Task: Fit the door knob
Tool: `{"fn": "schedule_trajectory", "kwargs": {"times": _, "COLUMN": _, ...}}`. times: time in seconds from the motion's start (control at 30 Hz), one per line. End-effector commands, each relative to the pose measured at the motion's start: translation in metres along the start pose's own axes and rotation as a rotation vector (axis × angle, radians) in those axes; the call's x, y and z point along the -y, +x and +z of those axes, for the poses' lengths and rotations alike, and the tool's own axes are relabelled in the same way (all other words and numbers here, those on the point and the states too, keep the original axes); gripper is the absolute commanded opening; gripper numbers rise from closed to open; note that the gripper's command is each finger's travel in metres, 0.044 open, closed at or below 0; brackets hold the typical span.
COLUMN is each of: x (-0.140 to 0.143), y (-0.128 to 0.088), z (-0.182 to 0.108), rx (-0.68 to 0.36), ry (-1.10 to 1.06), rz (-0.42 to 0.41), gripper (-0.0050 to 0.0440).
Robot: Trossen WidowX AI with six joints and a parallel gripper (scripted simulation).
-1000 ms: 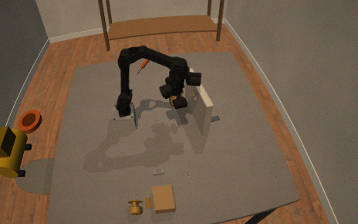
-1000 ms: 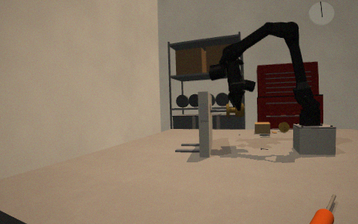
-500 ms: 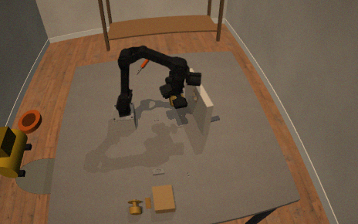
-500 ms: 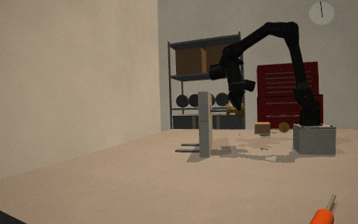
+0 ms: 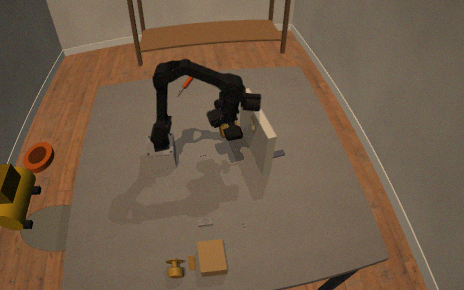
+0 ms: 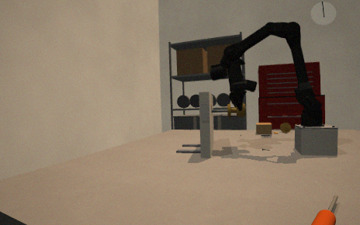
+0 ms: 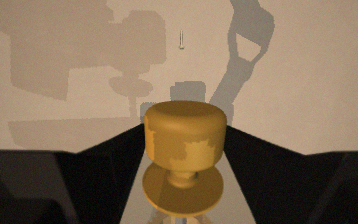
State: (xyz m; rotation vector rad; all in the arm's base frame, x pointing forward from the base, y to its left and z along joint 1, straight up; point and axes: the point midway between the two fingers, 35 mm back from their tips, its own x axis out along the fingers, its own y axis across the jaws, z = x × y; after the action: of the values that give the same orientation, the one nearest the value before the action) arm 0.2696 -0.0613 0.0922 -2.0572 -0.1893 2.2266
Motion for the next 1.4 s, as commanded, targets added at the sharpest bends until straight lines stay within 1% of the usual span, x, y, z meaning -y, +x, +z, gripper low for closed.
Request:
{"fn": "schedule_trajectory", "kwargs": {"times": 0.0, "x": 0.0002, "y": -0.0049, "z": -0.0033, "rx": -0.019, "ry": -0.002, "rz": 0.003, "gripper": 0.0}}
{"fn": "schedule_trajectory", "kwargs": {"times": 0.83, "x": 0.0005, "y": -0.0041, "z": 0.0022, "rx": -0.031, "ry": -0.005, "rz": 0.005, "gripper": 0.0}}
{"fn": "schedule_trajectory", "kwargs": {"times": 1.37, "x": 0.0009, "y": -0.0035, "z": -0.0042, "rx": -0.026, "ry": -0.006, "rz": 0.003, "gripper": 0.0}}
